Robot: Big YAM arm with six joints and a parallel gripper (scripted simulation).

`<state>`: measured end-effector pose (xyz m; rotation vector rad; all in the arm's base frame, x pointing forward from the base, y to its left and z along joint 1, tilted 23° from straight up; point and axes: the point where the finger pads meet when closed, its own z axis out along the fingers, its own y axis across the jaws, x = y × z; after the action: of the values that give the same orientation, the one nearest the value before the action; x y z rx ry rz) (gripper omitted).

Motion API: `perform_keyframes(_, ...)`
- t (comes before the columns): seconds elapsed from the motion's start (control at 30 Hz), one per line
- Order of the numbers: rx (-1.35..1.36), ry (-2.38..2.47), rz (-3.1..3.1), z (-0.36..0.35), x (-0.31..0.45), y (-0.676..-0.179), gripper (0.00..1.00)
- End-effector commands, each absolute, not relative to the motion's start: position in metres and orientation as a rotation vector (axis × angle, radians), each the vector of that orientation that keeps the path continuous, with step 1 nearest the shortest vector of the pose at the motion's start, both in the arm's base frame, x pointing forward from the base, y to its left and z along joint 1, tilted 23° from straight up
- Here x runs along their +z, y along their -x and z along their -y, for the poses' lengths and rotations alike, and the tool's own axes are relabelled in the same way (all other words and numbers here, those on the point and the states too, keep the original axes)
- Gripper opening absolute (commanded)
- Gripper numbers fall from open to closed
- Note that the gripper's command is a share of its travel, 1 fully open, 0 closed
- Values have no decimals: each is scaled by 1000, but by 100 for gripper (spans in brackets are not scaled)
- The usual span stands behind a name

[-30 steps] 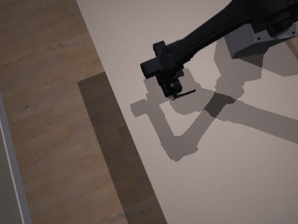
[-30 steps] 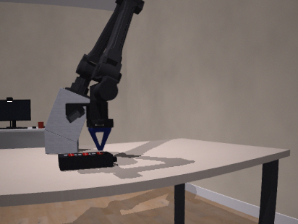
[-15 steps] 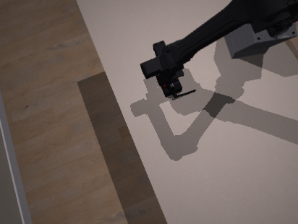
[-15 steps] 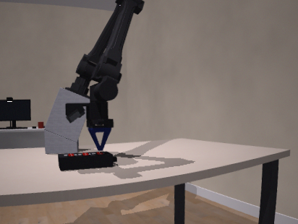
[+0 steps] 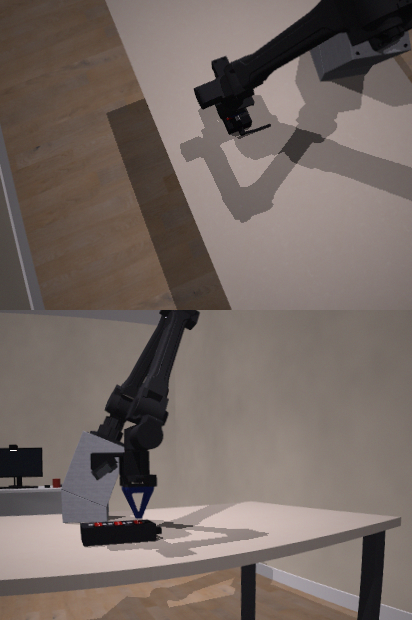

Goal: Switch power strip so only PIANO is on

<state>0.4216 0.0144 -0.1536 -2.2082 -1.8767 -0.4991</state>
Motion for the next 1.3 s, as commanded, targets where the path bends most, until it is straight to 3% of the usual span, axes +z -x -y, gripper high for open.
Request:
perform_keyframes(0.0, -545, 2232, 1895, -13, -142, -440, 0)
perform_keyframes(1.27, -524, 2226, 1886, -14, -145, -437, 0)
